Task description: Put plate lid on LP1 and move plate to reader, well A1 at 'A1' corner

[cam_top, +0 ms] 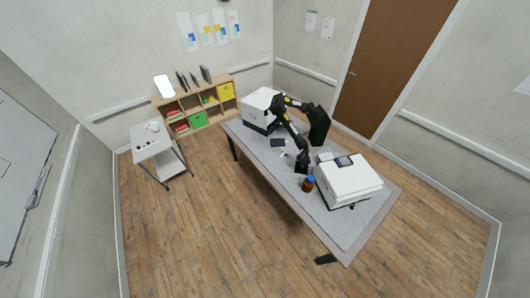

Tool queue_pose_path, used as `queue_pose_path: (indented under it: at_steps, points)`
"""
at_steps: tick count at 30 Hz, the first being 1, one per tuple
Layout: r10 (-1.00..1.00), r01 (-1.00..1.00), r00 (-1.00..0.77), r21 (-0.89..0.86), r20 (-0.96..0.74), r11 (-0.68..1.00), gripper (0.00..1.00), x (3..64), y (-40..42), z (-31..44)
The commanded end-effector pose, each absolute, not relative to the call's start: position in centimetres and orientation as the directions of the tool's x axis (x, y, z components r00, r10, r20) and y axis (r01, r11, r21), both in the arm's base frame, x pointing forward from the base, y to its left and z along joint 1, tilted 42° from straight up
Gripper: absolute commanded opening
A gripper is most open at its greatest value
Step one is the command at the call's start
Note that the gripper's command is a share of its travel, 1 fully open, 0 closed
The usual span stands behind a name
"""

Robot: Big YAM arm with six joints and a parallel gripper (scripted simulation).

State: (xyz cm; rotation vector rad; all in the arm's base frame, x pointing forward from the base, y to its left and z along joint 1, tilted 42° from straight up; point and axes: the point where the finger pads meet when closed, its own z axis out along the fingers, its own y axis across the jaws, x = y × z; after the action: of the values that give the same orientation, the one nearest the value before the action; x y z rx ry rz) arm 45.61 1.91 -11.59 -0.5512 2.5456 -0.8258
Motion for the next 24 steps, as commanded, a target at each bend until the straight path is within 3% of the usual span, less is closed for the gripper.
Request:
queue_pose_path:
  at_steps: [1,24]
  points:
    - [-0.486,-0.236,-0.830,-0.619,-0.272,0.749,0.86,45.9,2.2,-10.9]
    - [-0.485,-0.239,-0.834,-0.621,-0.261,0.747,0.86,45.8,1.5,-11.5]
